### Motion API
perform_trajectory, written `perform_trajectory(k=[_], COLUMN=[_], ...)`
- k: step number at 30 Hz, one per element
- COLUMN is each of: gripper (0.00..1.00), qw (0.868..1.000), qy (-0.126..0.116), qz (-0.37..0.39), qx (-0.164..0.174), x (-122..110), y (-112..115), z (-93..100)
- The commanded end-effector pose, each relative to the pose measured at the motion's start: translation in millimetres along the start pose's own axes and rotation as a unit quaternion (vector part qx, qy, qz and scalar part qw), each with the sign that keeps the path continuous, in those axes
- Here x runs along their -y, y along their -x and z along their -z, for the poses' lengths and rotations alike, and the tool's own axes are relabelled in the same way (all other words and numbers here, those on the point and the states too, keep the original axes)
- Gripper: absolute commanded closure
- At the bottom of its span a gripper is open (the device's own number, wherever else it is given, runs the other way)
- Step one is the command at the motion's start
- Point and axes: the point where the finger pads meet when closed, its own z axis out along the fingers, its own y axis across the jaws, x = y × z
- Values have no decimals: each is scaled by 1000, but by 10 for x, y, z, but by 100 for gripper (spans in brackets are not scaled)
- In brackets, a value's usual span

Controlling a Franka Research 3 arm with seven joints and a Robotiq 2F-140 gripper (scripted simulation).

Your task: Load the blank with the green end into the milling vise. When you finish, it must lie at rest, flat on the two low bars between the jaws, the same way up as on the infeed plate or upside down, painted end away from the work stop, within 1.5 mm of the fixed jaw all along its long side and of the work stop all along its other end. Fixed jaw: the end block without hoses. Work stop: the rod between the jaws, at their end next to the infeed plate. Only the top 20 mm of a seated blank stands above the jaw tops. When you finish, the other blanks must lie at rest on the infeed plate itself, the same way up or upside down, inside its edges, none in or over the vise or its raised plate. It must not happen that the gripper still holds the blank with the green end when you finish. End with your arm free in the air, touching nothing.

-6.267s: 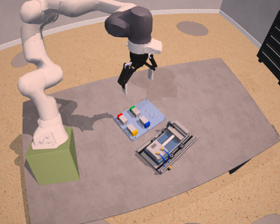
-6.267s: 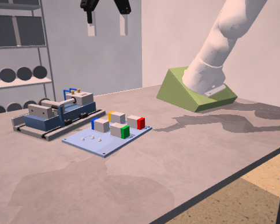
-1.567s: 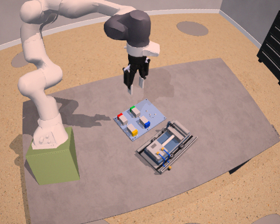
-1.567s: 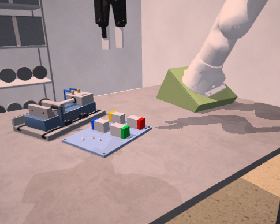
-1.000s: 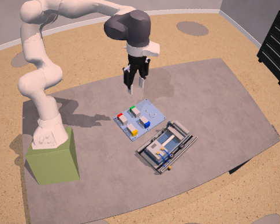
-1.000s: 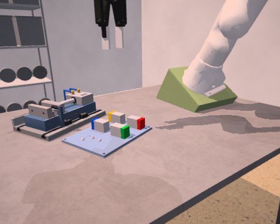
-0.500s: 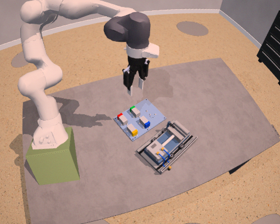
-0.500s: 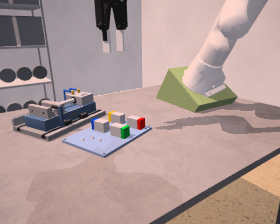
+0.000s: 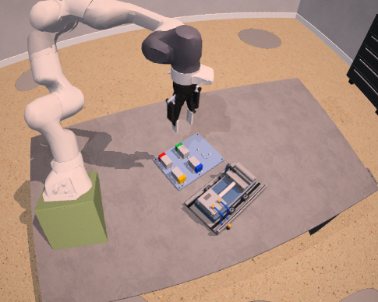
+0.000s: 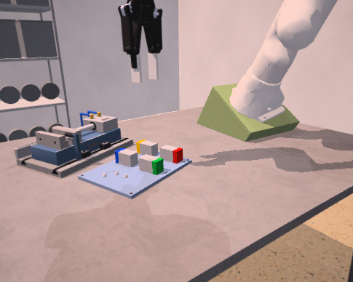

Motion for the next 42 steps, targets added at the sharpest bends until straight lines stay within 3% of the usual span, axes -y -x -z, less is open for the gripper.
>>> perform_trajectory(k=[1, 4, 16, 21, 33, 38, 42], gripper=[61, 61, 61, 61, 61, 61, 61], qw=[1000, 1000, 1000, 1000, 1000, 1000, 1000], qy=[-1, -3, -3, -3, -3, -3, -3], qz=[-2, -7, -7, -7, -7, -7, -7], qx=[0, -1, -1, -1, -1, -1, -1], x=[41, 107, 107, 226, 226, 373, 373], y=[45, 108, 108, 238, 238, 341, 341], z=[-182, -468, -468, -1019, -1019, -1569, -1569])
